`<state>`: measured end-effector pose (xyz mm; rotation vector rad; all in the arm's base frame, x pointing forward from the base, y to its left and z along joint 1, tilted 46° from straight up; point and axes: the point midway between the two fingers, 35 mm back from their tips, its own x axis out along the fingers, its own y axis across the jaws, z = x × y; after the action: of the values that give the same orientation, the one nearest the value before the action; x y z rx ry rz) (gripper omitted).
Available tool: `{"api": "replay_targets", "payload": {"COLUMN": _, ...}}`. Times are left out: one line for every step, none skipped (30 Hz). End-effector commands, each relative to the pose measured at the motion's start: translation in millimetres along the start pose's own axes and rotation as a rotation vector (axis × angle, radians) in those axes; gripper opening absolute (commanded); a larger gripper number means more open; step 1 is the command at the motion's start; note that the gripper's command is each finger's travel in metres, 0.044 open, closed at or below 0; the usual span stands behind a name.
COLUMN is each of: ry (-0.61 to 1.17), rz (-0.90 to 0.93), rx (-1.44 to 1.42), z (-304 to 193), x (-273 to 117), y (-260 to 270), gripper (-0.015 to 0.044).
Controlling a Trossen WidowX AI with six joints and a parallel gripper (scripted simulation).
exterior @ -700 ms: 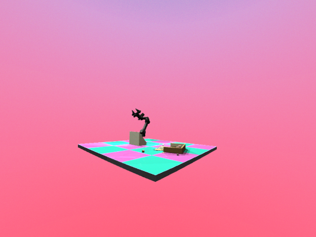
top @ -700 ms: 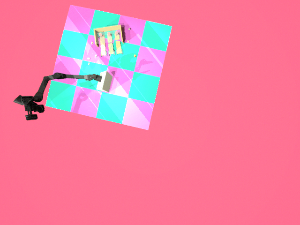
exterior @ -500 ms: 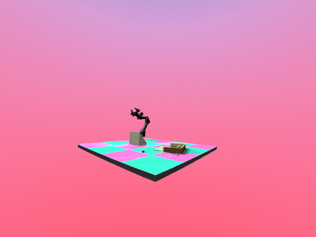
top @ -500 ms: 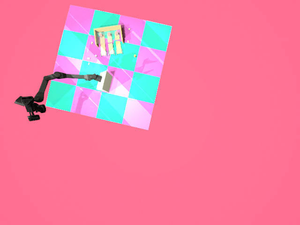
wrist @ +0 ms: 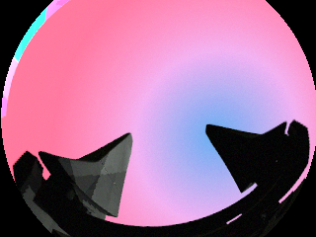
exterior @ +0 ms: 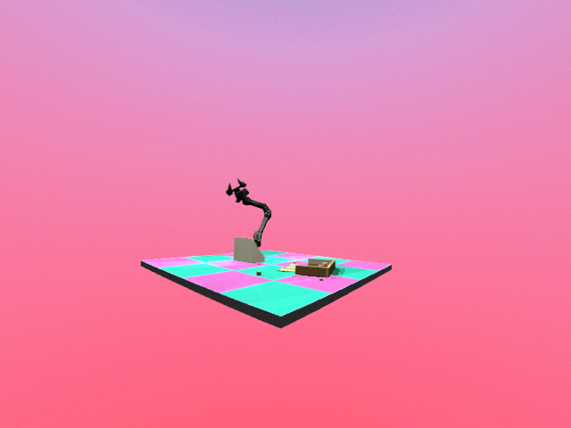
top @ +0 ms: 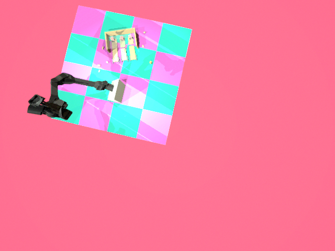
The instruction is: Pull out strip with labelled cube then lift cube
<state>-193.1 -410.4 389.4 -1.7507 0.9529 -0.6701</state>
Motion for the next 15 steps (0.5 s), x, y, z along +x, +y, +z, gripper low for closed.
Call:
{"api": "replay_targets", "payload": {"ry": -0.116, "rz": -0.013, "rx": 0.225, "z": 47.1, "x": 50.3, "y": 4.0, "gripper": 0.04}}
{"api": "replay_targets", "payload": {"ry": -0.151, "rz": -0.012, "rx": 0.287, "z": 61.2, "x": 63.2, "y": 5.3, "gripper": 0.04}}
{"api": "replay_targets", "payload": {"ry": -0.187, "rz": -0.009, "rx": 0.347, "z": 75.8, "x": 75.4, "y": 6.4, "gripper": 0.04}}
{"api": "replay_targets", "payload": {"ry": -0.222, "rz": -0.003, "rx": 0.407, "z": 90.9, "x": 87.1, "y": 7.3, "gripper": 0.04}}
{"api": "replay_targets", "payload": {"ry": -0.258, "rz": 0.005, "rx": 0.467, "z": 106.6, "x": 98.0, "y": 8.1, "gripper": 0.04}}
{"api": "replay_targets", "payload": {"ry": -0.293, "rz": 0.015, "rx": 0.526, "z": 122.7, "x": 108.3, "y": 8.7, "gripper": 0.04}}
{"api": "replay_targets", "payload": {"ry": -0.329, "rz": 0.027, "rx": 0.584, "z": 139.3, "x": 117.9, "y": 9.1, "gripper": 0.04}}
{"api": "replay_targets", "payload": {"ry": -0.365, "rz": 0.042, "rx": 0.642, "z": 156.2, "x": 126.7, "y": 9.4, "gripper": 0.04}}
{"api": "replay_targets", "payload": {"ry": -0.4, "rz": 0.06, "rx": 0.699, "z": 173.6, "x": 134.7, "y": 9.6, "gripper": 0.04}}
{"api": "replay_targets", "payload": {"ry": -0.436, "rz": 0.078, "rx": 0.751, "z": 191.4, "x": 141.9, "y": 9.8, "gripper": 0.04}}
{"api": "replay_targets", "payload": {"ry": -0.472, "rz": 0.099, "rx": 0.801, "z": 209.3, "x": 148.2, "y": 9.9, "gripper": 0.04}}
{"api": "replay_targets", "payload": {"ry": -0.507, "rz": 0.122, "rx": 0.85, "z": 227.4, "x": 153.7, "y": 9.9, "gripper": 0.04}}
{"api": "replay_targets", "payload": {"ry": -0.541, "rz": 0.147, "rx": 0.898, "z": 245.7, "x": 158.4, "y": 9.9, "gripper": 0.04}}
{"api": "replay_targets", "payload": {"ry": -0.575, "rz": 0.174, "rx": 0.945, "z": 264.2, "x": 162.2, "y": 9.7, "gripper": 0.04}}
{"api": "replay_targets", "payload": {"ry": -0.608, "rz": 0.204, "rx": 0.991, "z": 282.8, "x": 165.2, "y": 9.6, "gripper": 0.04}}
